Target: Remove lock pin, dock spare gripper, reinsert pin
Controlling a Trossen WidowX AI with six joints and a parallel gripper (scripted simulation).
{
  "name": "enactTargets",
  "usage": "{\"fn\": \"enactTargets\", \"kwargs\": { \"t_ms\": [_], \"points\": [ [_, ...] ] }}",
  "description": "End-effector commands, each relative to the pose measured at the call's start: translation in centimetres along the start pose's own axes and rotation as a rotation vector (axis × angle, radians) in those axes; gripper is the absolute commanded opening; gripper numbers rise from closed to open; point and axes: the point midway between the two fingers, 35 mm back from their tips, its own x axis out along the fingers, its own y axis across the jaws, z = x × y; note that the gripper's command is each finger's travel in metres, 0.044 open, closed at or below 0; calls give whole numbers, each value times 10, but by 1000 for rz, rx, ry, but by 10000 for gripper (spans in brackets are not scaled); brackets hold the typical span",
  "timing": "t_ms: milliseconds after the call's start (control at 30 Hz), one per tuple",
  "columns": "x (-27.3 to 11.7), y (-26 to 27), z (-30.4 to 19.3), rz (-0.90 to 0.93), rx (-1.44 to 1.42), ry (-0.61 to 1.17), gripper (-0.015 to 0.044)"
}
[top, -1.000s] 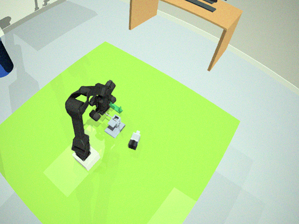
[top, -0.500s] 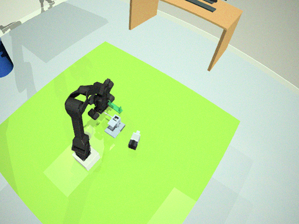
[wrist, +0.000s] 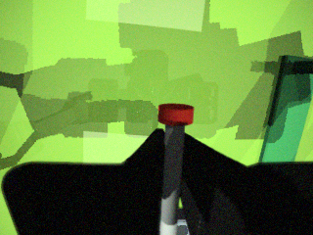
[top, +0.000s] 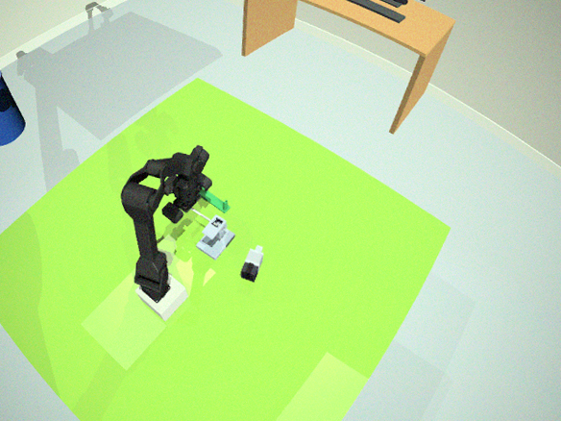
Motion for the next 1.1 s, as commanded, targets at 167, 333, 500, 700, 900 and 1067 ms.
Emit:
{"fn": "enactTargets", "kwargs": {
  "t_ms": [167,333,500,700,900,1067],
  "points": [
    [0,-1,8,-1,5,1,0],
    [1,-1,12,1,5,2,0],
    [1,-1,17,3,6,3,0],
    [0,-2,22,5,6,3,0],
    [-1,-2,27,9,7,4,0],
    [-1,-2,32,12,7,5,0]
  ]
}}
